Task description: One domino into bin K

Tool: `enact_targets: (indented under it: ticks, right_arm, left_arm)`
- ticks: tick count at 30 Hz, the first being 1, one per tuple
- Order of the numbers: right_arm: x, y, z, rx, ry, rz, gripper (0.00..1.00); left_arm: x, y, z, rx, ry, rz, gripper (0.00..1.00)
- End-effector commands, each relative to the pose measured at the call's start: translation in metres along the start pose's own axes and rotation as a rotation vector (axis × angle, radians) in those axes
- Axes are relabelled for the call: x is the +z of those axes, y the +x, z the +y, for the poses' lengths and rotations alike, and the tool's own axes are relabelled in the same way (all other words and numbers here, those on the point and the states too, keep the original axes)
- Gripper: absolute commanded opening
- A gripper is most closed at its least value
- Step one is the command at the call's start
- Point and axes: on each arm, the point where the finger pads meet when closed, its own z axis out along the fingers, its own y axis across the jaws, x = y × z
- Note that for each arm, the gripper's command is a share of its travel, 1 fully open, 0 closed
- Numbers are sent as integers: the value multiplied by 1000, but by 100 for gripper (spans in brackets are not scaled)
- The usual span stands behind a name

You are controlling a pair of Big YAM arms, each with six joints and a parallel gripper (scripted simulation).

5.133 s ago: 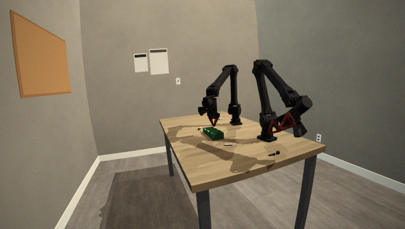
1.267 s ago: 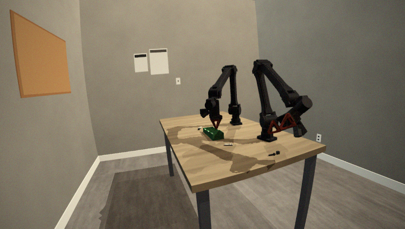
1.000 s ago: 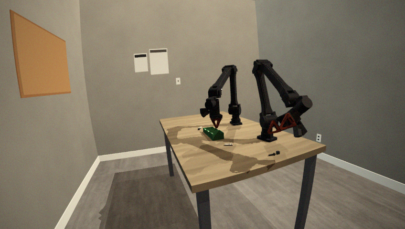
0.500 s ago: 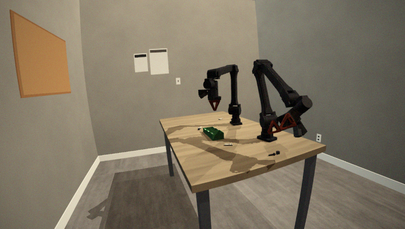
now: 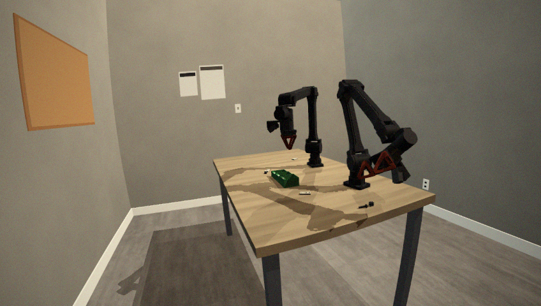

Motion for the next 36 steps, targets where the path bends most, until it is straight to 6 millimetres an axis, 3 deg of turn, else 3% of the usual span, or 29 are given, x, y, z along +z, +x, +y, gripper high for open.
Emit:
enact_targets:
  ticks: [1, 3, 4, 6, 18, 20, 25, 28, 29, 30, 32, 35, 36]
  right_arm:
    - [9, 0, 43, 156, -24, -15, 39]
    - [9, 0, 43, 156, -24, -15, 39]
    - [30, 8, 38, 211, 4, 0, 39]
    - [27, 5, 62, 250, -19, -8, 39]
    - [95, 27, 136, 319, -31, -9, 39]
    - [95, 27, 136, 319, -31, -9, 39]
    - [121, 35, 165, 319, -31, -7, 39]
    - [122, 31, 159, 331, -10, -2, 39]
    - [118, 33, 139, 341, 2, 1, 39]
    - [118, 33, 138, 341, 1, 1, 39]
    - [98, 24, 157, 341, -55, -13, 39]
    - [130, 33, 150, 330, 6, 3, 39]
    - [130, 33, 150, 330, 6, 3, 39]
  left_arm:
    - [-5, 1, -10, 10, 20, -5, 100]
    - [-5, 1, -10, 10, 20, -5, 100]
    - [-5, 1, -10, 10, 20, -5, 100]
    - [-5, 1, -10, 10, 20, -5, 100]
    - [-5, 1, -10, 10, 20, -5, 100]
    - [-5, 1, -10, 10, 20, -5, 100]
    - [-5, 1, -10, 10, 20, -5, 100]
    - [-5, 1, -10, 10, 20, -5, 100]
    - [-5, 1, -10, 10, 20, -5, 100]
    - [-5, 1, -10, 10, 20, -5, 100]
    - [-5, 1, -10, 10, 20, -5, 100]
    - [-5, 1, -10, 10, 20, -5, 100]
    - [-5, 1, -10, 10, 20, -5, 100]
